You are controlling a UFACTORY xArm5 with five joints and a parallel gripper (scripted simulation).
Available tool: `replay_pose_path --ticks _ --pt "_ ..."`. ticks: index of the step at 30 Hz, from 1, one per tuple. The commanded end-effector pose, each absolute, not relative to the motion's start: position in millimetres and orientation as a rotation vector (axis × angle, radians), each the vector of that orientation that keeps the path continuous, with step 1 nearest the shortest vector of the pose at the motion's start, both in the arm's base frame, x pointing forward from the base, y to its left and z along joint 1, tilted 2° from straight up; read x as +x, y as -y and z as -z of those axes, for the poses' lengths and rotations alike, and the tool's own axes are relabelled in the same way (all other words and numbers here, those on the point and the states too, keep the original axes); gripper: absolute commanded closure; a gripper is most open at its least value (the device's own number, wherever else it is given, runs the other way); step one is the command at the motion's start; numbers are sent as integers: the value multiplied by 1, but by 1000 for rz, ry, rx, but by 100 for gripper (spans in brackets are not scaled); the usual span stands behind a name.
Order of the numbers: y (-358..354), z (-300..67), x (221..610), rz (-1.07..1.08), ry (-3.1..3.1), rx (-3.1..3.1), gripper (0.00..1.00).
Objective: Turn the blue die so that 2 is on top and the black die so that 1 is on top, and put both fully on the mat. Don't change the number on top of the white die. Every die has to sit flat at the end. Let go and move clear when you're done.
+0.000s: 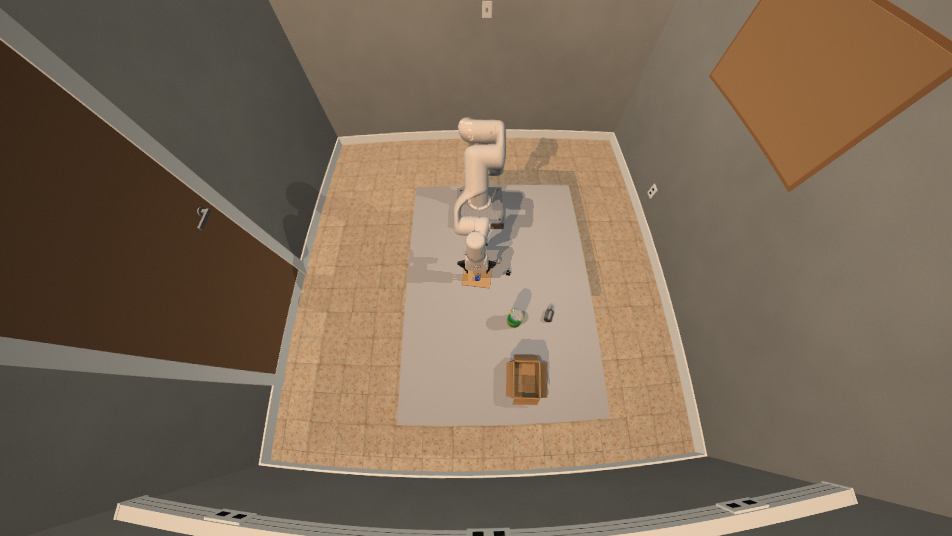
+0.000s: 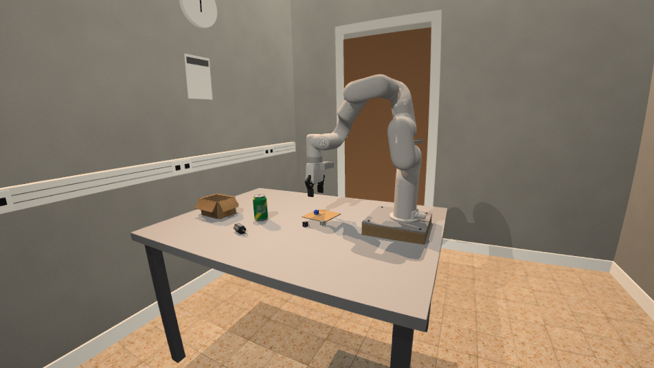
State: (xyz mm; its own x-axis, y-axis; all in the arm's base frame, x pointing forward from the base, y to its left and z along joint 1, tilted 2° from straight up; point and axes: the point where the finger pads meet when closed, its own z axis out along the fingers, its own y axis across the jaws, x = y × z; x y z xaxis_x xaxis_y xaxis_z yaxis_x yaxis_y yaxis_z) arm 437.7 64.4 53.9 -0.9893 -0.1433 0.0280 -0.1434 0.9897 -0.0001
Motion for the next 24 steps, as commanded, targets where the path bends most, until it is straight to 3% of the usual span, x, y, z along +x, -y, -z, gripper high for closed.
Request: replay_pose_path --ticks 1,13,24 --pt "-65 -55 439 -3 3110 224 0" --pt "-69 -55 438 -4 3114 152 0" --pt "-97 -51 431 -13 3096 -372 0"
